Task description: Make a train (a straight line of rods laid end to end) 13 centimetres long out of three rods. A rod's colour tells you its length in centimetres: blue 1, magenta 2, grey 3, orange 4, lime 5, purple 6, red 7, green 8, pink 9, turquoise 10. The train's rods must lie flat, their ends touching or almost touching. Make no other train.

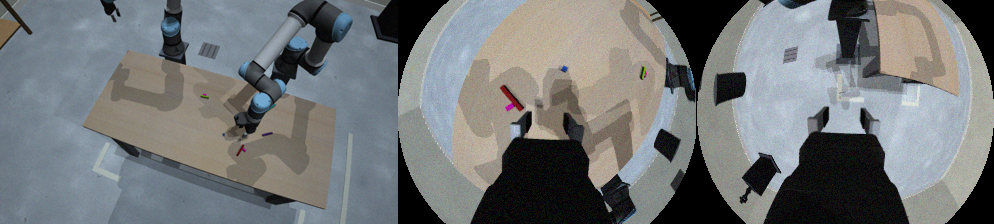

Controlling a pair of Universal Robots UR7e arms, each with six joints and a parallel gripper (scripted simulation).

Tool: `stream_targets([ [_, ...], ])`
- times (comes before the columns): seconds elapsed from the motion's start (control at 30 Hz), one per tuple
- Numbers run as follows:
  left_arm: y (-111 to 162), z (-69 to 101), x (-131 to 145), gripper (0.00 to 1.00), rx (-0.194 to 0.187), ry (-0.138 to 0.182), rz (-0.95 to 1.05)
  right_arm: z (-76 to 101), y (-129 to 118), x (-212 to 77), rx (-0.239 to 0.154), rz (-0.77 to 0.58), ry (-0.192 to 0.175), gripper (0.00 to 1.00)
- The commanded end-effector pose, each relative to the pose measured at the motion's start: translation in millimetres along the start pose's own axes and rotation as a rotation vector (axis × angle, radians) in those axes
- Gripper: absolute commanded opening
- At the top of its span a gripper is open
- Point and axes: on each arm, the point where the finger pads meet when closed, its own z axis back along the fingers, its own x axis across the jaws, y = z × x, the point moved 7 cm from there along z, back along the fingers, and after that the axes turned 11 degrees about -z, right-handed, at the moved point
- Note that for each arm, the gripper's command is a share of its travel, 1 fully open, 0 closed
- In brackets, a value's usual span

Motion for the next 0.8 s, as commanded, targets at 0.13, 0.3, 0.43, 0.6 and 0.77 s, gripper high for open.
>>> stream_targets([
  [0.13, -1.5, 0.8, 0.7, 1.00, 0.004, -0.002, -0.249, 0.4, -0.2, 0.1, -0.001, 0.000, -0.001, 1.00],
  [0.3, -3.4, 0.8, 1.4, 1.00, 0.004, -0.002, -0.388, 0.4, -0.2, 0.1, -0.001, 0.000, -0.001, 1.00],
  [0.43, -4.6, 0.8, 1.8, 1.00, 0.005, -0.002, -0.465, 0.4, -0.2, 0.1, -0.001, 0.000, -0.001, 1.00],
  [0.6, -5.2, 0.8, 1.9, 1.00, 0.005, -0.002, -0.502, 0.4, -0.2, 0.1, -0.001, 0.000, -0.001, 1.00],
  [0.77, -5.7, 0.8, 2.0, 1.00, 0.005, -0.002, -0.530, 0.4, -0.2, 0.1, -0.001, 0.000, -0.001, 1.00],
])
